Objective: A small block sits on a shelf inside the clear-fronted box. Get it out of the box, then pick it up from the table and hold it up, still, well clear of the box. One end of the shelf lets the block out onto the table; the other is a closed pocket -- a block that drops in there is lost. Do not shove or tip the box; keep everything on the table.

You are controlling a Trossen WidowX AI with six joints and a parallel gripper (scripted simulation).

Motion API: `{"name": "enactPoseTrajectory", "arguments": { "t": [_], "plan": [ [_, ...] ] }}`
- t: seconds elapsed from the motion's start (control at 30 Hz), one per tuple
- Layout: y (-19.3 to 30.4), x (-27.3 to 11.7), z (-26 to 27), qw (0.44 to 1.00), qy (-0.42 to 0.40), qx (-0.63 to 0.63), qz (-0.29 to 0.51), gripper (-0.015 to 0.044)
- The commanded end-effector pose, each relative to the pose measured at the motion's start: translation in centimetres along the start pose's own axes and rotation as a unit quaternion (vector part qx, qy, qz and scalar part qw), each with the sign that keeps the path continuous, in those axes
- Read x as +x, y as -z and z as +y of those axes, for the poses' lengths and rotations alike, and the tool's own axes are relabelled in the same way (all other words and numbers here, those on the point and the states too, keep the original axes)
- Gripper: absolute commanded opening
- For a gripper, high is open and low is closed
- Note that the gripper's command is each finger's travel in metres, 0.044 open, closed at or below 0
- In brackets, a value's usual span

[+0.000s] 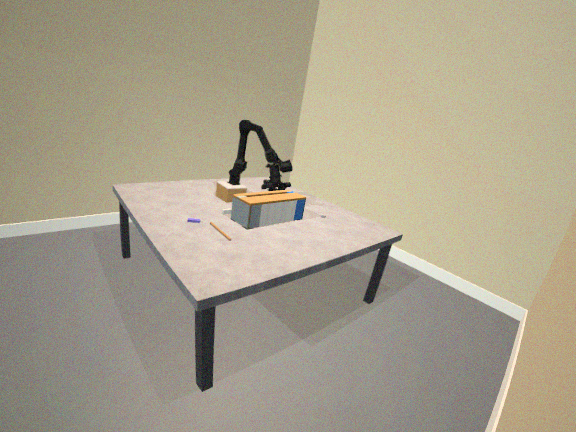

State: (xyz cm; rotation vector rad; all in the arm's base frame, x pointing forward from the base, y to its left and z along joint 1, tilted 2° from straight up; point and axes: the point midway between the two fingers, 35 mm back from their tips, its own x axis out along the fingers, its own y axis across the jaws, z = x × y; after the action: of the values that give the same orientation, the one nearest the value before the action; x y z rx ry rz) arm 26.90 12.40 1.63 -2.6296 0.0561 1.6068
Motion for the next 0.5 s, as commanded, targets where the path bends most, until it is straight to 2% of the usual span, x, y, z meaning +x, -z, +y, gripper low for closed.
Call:
{"name": "enactPoseTrajectory", "arguments": {
  "t": [0.0,0.47],
  "plan": [
    [0.5,-1.3,-0.1,1.0,0.002,-0.006,0.002,0.0],
    [1.6,-6.0,0.2,0.993,0.053,-0.104,0.01,0.0]
  ]
}}
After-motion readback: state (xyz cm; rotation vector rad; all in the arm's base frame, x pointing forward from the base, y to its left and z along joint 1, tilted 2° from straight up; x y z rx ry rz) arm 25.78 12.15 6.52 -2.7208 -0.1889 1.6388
